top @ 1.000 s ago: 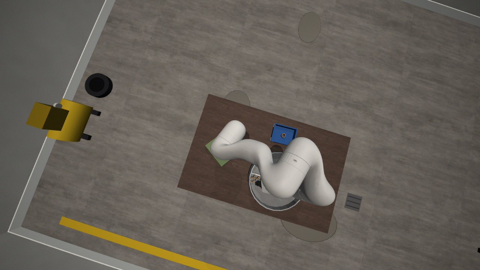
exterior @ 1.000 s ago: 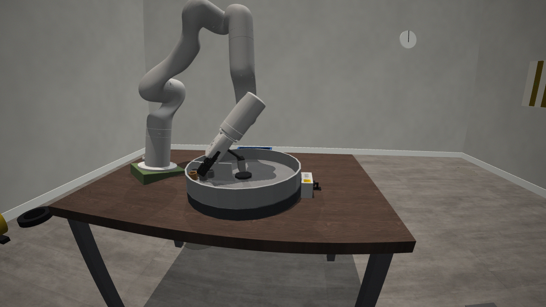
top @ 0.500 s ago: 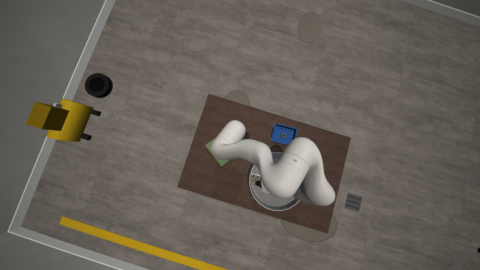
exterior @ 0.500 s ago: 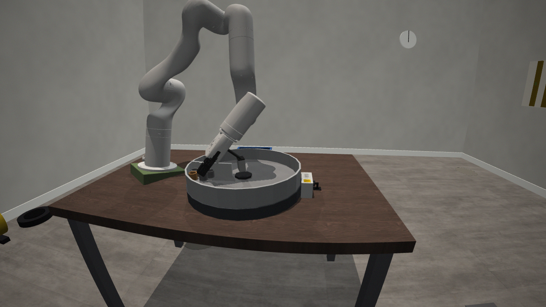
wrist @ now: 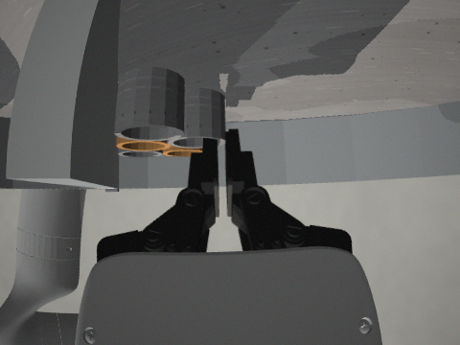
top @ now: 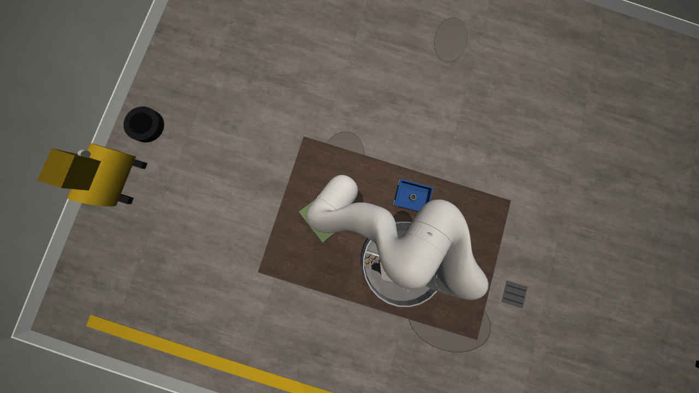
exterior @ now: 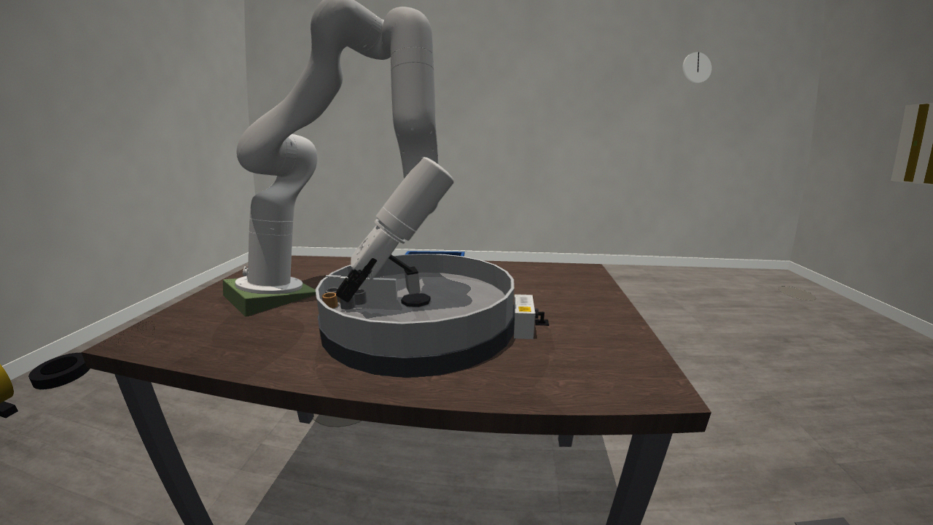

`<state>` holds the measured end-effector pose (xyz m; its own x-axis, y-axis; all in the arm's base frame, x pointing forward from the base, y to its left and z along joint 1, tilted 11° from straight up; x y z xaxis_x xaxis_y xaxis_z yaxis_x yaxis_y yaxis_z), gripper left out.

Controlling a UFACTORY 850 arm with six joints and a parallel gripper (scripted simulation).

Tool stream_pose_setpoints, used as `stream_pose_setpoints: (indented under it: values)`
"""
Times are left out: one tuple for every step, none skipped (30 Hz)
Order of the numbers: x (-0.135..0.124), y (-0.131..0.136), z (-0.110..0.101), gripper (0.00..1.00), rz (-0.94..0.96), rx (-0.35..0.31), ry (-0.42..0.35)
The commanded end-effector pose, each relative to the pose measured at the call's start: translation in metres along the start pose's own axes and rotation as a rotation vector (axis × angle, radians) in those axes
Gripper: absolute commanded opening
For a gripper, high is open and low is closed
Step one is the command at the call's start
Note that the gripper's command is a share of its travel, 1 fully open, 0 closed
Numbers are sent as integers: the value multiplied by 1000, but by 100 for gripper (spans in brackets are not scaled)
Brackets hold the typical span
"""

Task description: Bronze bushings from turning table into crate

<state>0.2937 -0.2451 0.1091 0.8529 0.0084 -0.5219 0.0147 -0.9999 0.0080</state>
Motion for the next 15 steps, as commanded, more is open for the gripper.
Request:
stream_pose_setpoints:
  values:
    - [0,0,0,0,1,1,0]
    - [0,0,0,0,1,1,0]
    - [0,0,0,0,1,1,0]
    - [0,0,0,0,1,1,0]
    - [0,0,0,0,1,1,0]
    - [0,0,0,0,1,1,0]
    - [0,0,0,0,1,1,0]
    - [0,0,-1,0,1,1,0]
    - [-1,0,-1,0,1,1,0]
    - [-2,0,-2,0,1,1,0]
    - [-3,0,-4,0,1,1,0]
    - [-4,1,-5,0,1,1,0]
    - [-6,1,-7,0,1,1,0]
    - [-7,1,-9,0,1,1,0]
    - [-10,2,-12,0,1,1,0]
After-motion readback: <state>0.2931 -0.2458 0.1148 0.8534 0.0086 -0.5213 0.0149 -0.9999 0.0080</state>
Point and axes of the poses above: the point where the finger pads meet when closed, its own z axis out along the fingers, its own y axis across the jaws, x = y × z, the point moved 4 cm from there along -z, back along the fingers, and after that the axes turned 12 degrees about z, right-handed, at the moved point
